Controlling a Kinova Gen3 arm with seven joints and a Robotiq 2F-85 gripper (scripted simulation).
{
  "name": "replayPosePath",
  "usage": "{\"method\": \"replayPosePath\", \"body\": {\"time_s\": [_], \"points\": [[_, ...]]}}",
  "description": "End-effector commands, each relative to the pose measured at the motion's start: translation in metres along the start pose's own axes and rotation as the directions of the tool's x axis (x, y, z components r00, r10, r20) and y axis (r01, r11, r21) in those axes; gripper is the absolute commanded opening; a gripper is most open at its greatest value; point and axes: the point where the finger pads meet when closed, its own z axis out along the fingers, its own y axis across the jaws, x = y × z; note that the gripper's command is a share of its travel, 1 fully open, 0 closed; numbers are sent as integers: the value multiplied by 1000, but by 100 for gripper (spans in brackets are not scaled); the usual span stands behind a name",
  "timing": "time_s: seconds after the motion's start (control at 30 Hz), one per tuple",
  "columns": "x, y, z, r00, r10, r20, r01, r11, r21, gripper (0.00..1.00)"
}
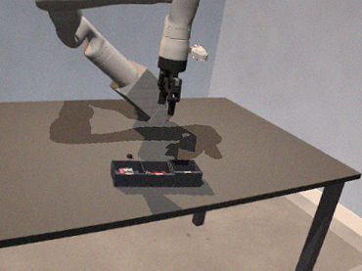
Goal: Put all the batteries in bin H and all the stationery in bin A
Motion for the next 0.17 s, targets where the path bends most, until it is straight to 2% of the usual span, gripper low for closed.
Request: {"method": "replayPosePath", "body": {"time_s": [0.0, 0.13], "points": [[0, 0, -1, 1000, 0, -1, 0, 1000, -2, 100], [0, 0, -1, 1000, 0, -1, 0, 1000, -2, 100]]}}
